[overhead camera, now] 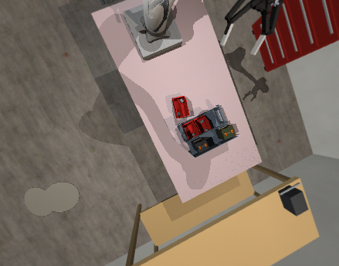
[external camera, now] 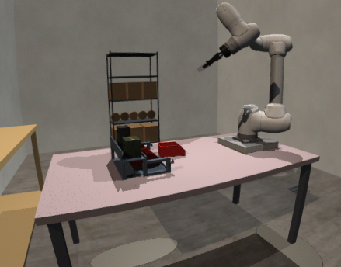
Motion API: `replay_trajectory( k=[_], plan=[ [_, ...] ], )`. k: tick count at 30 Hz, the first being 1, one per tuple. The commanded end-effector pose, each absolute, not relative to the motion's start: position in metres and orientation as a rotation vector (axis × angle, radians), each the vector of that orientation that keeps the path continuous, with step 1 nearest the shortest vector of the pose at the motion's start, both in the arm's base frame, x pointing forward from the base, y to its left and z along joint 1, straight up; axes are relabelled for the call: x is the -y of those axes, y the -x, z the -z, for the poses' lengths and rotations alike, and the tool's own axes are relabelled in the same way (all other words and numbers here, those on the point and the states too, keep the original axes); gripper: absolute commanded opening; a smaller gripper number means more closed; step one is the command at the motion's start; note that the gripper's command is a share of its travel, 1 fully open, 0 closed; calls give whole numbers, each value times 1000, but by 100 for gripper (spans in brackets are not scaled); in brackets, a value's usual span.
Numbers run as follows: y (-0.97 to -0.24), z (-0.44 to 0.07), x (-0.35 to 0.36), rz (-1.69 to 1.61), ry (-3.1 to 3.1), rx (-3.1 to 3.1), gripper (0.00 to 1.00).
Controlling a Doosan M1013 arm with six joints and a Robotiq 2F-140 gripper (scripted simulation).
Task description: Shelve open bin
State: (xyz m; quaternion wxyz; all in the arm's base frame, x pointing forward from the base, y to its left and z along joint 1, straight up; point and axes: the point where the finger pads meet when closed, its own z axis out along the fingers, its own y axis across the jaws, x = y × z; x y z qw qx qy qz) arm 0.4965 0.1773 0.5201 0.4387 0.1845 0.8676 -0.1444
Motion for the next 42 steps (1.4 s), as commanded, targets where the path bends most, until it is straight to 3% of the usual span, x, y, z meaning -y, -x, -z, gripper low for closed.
replay_trajectory(
  k=[1, 42],
  plan=[
    [-491, -509, -185, 341, -453, -2175, 100],
    [-429, -411, -245, 194, -418, -2350, 100]
  ],
)
